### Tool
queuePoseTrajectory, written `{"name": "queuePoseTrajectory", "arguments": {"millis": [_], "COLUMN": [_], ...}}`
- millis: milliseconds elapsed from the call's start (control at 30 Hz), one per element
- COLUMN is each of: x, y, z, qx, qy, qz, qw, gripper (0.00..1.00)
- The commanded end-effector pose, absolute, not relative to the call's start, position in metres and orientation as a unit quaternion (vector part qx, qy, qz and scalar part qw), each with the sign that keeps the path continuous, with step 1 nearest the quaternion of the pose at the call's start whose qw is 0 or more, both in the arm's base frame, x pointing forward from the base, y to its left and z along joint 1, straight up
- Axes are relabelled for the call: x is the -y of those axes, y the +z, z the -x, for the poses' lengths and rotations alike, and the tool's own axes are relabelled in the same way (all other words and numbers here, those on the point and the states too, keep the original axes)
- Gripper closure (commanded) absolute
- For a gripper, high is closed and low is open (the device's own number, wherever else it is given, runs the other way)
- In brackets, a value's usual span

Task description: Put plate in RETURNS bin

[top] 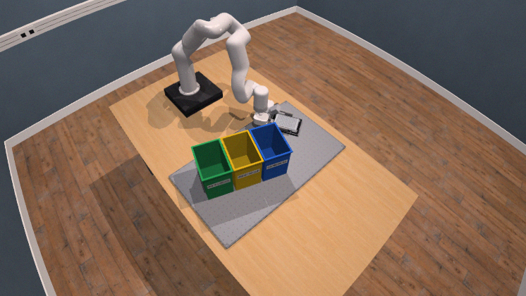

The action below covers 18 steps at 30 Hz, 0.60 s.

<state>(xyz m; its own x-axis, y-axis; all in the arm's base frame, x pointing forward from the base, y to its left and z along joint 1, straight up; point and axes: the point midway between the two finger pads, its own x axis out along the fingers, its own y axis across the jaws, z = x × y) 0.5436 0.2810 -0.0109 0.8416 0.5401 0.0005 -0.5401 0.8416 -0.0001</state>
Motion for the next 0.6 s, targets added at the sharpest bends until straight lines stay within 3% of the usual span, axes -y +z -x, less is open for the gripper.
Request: {"name": "queuePoseTrajectory", "arguments": {"millis": [0,33,67,567], "x": [-0.2815,-0.2815,-0.2815,-0.2815], "y": [-0.0091,-0.0091,-0.0091,-0.0091], "z": [-0.5447,-0.5447,-0.5447,-0.5447], "qx": [0.003,0.003,0.003,0.003], "qy": [0.281,0.281,0.281,0.281], "qz": [0.002,0.002,0.002,0.002], "qw": [0.96,0.96,0.96,0.96], "gripper": [0.63,0.63,1.0,1.0]}}
